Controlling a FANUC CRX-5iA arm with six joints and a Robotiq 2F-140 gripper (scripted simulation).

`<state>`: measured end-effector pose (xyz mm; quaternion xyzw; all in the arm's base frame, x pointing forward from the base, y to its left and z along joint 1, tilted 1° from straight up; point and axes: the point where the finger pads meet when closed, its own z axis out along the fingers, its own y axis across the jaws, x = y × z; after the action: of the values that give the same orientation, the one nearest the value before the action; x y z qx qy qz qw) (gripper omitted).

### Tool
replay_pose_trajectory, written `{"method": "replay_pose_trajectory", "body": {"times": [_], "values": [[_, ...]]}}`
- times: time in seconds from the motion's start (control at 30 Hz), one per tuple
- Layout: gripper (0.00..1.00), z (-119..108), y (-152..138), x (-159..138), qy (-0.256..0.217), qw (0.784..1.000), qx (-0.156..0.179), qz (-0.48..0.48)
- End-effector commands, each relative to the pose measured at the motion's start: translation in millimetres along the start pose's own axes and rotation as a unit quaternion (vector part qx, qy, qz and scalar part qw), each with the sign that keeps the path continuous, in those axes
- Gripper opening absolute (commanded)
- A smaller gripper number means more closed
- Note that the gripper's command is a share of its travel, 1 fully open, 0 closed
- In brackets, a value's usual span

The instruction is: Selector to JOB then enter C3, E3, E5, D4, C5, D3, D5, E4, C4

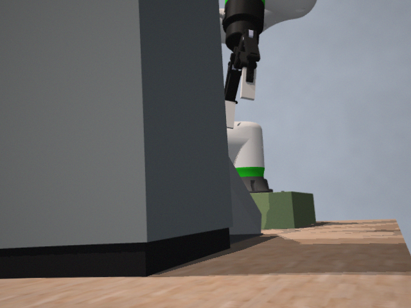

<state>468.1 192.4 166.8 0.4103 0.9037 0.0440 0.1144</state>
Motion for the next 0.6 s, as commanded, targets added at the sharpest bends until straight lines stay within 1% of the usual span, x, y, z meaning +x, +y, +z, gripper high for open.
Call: {"method": "replay_pose_trajectory", "body": {"times": [0.0,0.07,0.1,0.23,0.43,0.53,0.57], "values": [[1.00,9,-21,-23,-0.001,0.996,-0.032,0.077],[1.00,9,-21,-23,-0.001,0.996,-0.032,0.077],[1.00,15,-34,-37,-0.002,0.991,-0.052,0.126],[1.00,22,-50,-56,-0.003,0.980,-0.076,0.186],[1.00,34,-78,-85,-0.005,0.952,-0.116,0.283],[1.00,35,-80,-89,-0.005,0.948,-0.120,0.293],[0.00,35,-80,-89,-0.005,0.948,-0.120,0.293]]}}
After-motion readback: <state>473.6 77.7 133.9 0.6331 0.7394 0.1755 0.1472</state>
